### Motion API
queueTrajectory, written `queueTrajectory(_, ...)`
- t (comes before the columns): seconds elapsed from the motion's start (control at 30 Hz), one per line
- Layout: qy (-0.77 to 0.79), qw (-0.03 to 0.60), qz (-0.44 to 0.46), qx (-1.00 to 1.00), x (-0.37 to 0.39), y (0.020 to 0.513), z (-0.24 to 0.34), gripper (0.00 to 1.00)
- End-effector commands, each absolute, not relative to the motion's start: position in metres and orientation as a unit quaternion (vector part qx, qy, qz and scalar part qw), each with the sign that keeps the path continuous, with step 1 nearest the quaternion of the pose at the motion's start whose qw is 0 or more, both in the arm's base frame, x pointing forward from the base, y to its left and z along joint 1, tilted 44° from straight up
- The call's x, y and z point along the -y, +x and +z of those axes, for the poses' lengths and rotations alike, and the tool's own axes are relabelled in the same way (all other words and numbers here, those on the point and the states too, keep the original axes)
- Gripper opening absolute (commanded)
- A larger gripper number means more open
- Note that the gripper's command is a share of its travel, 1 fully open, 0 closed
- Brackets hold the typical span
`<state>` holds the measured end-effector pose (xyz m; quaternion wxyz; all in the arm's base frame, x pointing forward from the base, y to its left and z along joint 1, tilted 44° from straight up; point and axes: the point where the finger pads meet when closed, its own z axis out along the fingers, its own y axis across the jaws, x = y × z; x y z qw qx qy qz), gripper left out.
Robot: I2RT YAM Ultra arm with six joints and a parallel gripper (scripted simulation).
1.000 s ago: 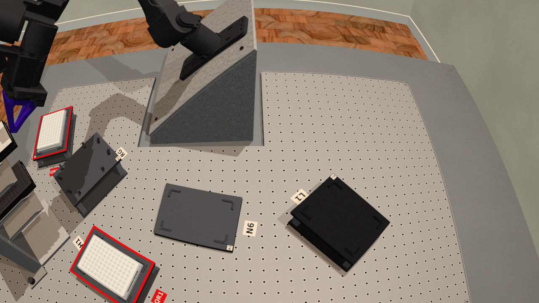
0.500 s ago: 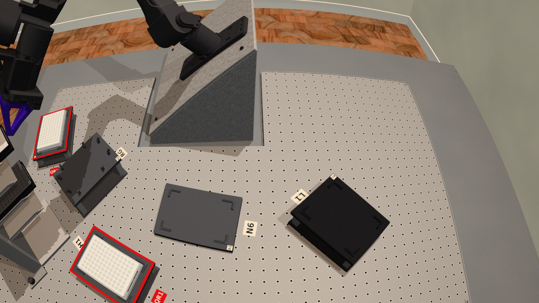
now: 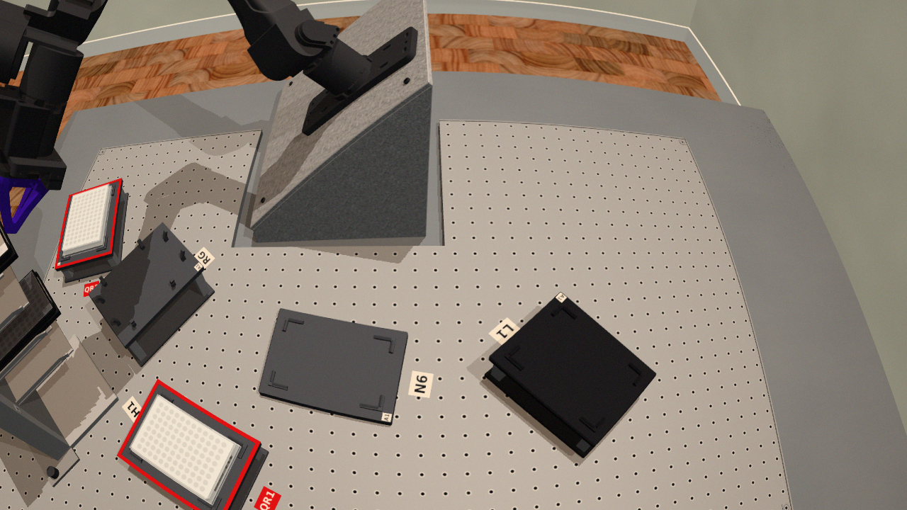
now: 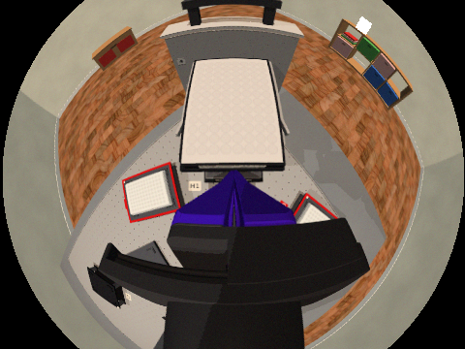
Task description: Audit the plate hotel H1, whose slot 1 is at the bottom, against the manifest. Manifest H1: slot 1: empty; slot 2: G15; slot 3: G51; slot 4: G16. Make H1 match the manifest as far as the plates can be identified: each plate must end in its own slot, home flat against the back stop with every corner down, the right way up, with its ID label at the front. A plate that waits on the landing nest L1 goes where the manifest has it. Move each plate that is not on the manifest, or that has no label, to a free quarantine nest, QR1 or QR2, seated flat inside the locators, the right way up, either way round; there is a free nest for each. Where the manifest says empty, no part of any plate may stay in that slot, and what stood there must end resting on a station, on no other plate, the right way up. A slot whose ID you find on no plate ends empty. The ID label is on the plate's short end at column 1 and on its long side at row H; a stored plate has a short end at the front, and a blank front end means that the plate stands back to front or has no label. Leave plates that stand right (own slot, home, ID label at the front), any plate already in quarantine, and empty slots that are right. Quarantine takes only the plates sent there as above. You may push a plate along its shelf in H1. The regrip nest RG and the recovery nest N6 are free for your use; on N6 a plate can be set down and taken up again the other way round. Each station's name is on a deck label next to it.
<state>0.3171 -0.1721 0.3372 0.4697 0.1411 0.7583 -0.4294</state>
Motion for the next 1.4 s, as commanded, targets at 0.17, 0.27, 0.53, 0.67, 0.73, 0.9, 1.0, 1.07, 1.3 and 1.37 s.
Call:
queueTrajectory(0.17,0.139,0.476,-0.426,-0.756,0.172,0.322,0.3433,0.0)
queueTrajectory(0.27,0.139,0.476,-0.426,-0.756,0.1728,0.3236,0.3443,0.0)
queueTrajectory(0.53,0.139,0.477,-0.426,-0.756,0.1744,0.3267,0.3462,0.0)
queueTrajectory(0.67,0.139,0.477,-0.426,-0.756,0.1753,0.3285,0.3473,0.0)
queueTrajectory(0.73,0.139,0.477,-0.426,-0.756,0.1753,0.3285,0.3473,0.0)
queueTrajectory(0.9,0.139,0.477,-0.426,-0.756,0.1753,0.3285,0.3473,0.0)
queueTrajectory(1.0,0.139,0.477,-0.426,-0.756,0.1753,0.3285,0.3473,0.0)
queueTrajectory(1.07,0.139,0.477,-0.426,-0.756,0.1753,0.3285,0.3473,0.0)
queueTrajectory(1.3,0.139,0.477,-0.426,-0.756,0.1753,0.3285,0.3473,0.0)
queueTrajectory(1.37,0.139,0.477,-0.426,-0.756,0.1753,0.3285,0.3473,0.0)
